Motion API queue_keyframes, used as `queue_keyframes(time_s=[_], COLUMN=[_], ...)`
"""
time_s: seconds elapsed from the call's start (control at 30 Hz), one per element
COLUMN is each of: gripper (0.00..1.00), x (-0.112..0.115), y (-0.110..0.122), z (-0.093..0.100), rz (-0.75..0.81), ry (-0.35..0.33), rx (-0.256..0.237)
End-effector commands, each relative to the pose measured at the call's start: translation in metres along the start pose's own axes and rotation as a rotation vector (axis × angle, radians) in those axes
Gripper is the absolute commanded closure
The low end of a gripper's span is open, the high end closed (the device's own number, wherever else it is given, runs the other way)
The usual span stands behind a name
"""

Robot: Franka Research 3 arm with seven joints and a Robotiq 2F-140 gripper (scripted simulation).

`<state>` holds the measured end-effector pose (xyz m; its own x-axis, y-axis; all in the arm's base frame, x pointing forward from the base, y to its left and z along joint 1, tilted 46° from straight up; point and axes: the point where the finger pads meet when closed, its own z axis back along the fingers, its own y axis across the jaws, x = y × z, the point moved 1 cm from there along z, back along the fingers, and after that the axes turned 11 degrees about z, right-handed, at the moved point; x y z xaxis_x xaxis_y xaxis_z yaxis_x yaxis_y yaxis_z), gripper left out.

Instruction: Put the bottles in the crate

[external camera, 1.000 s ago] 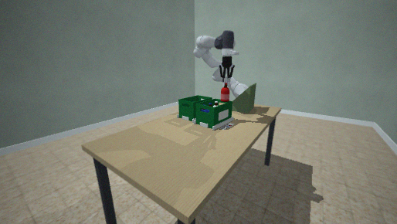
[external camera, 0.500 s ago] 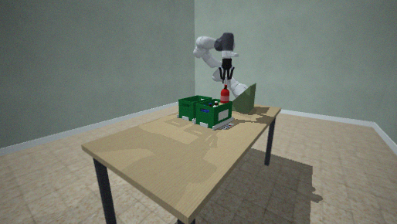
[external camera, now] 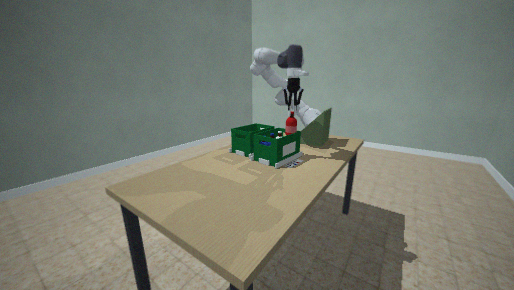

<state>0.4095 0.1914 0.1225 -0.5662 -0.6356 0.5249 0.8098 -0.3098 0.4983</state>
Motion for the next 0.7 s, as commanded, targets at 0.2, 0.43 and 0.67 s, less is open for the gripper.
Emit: queue_keyframes(time_s=[0.2,0.43,0.67], gripper=[1.0,1.0,1.0], x=[-0.004,-0.004,-0.004], y=[0.001,0.001,0.001], z=[-0.005,-0.012,-0.017], rz=[-0.007,-0.007,-0.007], ry=[0.014,0.014,0.014], rx=[0.004,0.004,0.004])
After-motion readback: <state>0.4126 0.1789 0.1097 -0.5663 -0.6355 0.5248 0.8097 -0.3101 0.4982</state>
